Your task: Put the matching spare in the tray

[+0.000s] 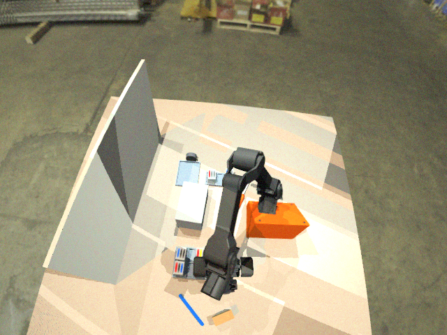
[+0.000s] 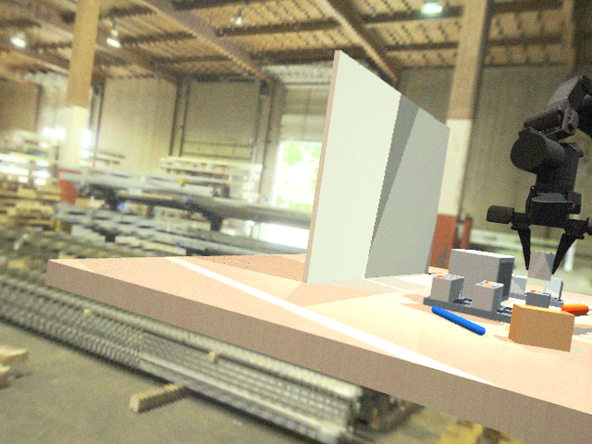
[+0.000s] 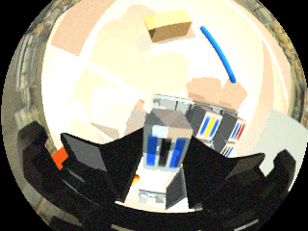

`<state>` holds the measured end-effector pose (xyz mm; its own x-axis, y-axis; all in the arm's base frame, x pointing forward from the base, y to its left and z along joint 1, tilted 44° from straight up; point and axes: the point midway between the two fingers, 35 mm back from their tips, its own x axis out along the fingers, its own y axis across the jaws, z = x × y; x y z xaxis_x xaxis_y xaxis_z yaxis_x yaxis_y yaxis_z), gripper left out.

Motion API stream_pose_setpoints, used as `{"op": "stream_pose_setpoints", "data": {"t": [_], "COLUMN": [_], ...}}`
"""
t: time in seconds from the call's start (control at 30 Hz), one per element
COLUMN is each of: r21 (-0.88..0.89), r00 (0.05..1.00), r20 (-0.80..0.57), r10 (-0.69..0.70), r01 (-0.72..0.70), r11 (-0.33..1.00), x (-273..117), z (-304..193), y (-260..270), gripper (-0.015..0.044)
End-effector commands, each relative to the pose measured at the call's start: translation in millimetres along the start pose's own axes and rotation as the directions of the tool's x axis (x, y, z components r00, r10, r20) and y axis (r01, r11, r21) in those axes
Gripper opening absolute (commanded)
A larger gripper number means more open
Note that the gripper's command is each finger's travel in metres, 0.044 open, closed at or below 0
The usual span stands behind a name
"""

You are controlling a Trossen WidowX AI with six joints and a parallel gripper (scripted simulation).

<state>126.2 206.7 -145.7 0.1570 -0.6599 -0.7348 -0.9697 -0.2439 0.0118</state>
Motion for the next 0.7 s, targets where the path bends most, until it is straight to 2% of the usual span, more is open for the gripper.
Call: {"op": "stream_pose_setpoints", "data": {"t": [0.0, 0.13, 0.57, 0.67], "r21": [0.005, 0.001, 0.004, 0.004], "r00": [1.0, 1.0, 1.0, 1.0], "r20": [-0.001, -0.003, 0.001, 0.001], "r10": [0.006, 0.004, 0.007, 0.008], "r01": [-0.006, -0.004, -0.008, -0.008], "r11": [1.0, 1.0, 1.0, 1.0], "x": [-7, -7, -77, -81], "z": [-1, -1, 7, 7], "y": [1, 0, 1, 2], "gripper": [0.0, 0.0, 0.0, 0.0]}}
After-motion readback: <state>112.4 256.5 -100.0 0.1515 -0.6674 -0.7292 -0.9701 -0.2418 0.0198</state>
